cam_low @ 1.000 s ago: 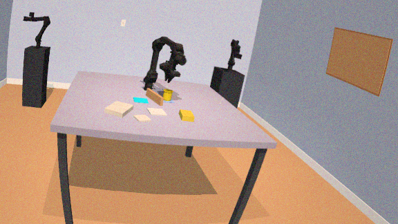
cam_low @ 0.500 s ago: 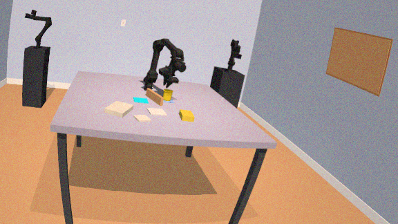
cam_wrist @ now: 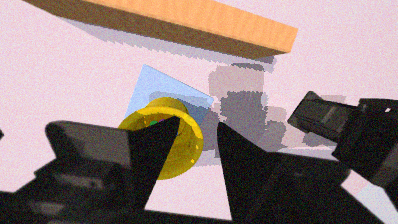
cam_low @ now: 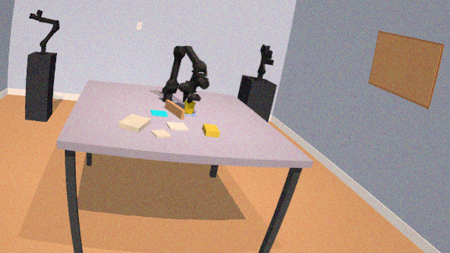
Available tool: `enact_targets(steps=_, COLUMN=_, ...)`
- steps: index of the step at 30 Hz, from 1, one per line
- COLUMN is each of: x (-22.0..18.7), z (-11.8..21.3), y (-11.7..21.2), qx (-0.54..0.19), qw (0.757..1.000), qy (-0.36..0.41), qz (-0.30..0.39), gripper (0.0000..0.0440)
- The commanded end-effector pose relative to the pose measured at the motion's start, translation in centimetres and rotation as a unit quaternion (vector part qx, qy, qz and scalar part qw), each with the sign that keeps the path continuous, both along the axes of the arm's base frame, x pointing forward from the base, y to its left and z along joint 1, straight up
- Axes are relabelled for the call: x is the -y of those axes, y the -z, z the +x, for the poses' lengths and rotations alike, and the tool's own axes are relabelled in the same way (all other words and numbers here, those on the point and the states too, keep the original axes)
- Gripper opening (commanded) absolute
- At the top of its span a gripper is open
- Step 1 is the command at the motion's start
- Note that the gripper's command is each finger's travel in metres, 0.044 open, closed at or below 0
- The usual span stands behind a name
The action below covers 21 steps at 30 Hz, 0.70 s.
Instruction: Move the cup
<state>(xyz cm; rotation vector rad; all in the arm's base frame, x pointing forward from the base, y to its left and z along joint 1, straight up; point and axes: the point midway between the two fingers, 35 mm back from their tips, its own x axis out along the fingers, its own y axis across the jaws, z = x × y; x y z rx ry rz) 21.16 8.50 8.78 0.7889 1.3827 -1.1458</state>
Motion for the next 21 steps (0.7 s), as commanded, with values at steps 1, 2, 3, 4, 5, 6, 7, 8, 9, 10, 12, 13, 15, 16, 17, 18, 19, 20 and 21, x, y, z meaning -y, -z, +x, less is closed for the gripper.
enact_targets(steps=1, x=0.1, z=-0.3, y=1.4, qx=-0.006, qw=1.000, qy=-0.013, qz=-0.003, gripper=0.0192)
enact_targets(steps=2, x=0.2, z=-0.3, y=1.6, qx=-0.005, qw=1.000, qy=-0.014, qz=-0.002, gripper=0.0190)
enact_targets(steps=3, x=0.2, z=-0.3, y=1.8, qx=-0.004, qw=1.000, qy=-0.016, qz=-0.002, gripper=0.0189)
enact_targets(steps=4, x=0.2, z=-0.3, y=1.9, qx=-0.004, qw=1.000, qy=-0.018, qz=-0.001, gripper=0.0189)
enact_targets(steps=5, x=0.2, z=-0.3, y=2.1, qx=-0.003, qw=1.000, qy=-0.020, qz=0.000, gripper=0.0189)
enact_targets(steps=6, x=0.3, z=-0.3, y=2.3, qx=-0.001, qw=1.000, qy=-0.022, qz=0.001, gripper=0.0176)
enact_targets(steps=7, x=0.3, z=-0.3, y=2.4, qx=0.000, qw=1.000, qy=-0.024, qz=0.001, gripper=0.0157)
enact_targets(steps=8, x=0.3, z=-0.2, y=2.5, qx=0.002, qw=1.000, qy=-0.026, qz=0.002, gripper=0.0135)
enact_targets(steps=9, x=0.4, z=-0.2, y=2.6, qx=0.003, qw=1.000, qy=-0.028, qz=0.002, gripper=0.0110)
enact_targets(steps=10, x=0.4, z=-0.2, y=2.7, qx=0.005, qw=1.000, qy=-0.031, qz=0.002, gripper=0.0086)
enact_targets(steps=12, x=0.5, z=-0.1, y=2.7, qx=0.008, qw=0.999, qy=-0.036, qz=0.003, gripper=0.0042)
enact_targets(steps=13, x=0.5, z=0.0, y=2.7, qx=0.010, qw=0.999, qy=-0.038, qz=0.003, gripper=0.0023)
enact_targets(steps=15, x=0.6, z=0.0, y=2.5, qx=0.014, qw=0.999, qy=-0.041, qz=0.005, gripper=0.0000)
enact_targets(steps=16, x=0.7, z=0.1, y=2.3, qx=0.016, qw=0.999, qy=-0.040, qz=0.005, gripper=0.0000)
enact_targets(steps=17, x=0.7, z=0.1, y=2.2, qx=0.017, qw=0.999, qy=-0.040, qz=0.006, gripper=0.0000)
enact_targets(steps=18, x=0.7, z=0.2, y=2.1, qx=0.019, qw=0.999, qy=-0.039, qz=0.008, gripper=0.0000)
enact_targets(steps=19, x=0.7, z=0.2, y=2.0, qx=0.022, qw=0.999, qy=-0.038, qz=0.009, gripper=0.0000)
enact_targets(steps=20, x=0.7, z=0.3, y=1.9, qx=0.024, qw=0.999, qy=-0.037, qz=0.010, gripper=0.0000)
enact_targets(steps=21, x=0.8, z=0.3, y=1.7, qx=0.026, qw=0.999, qy=-0.036, qz=0.011, gripper=0.0000)
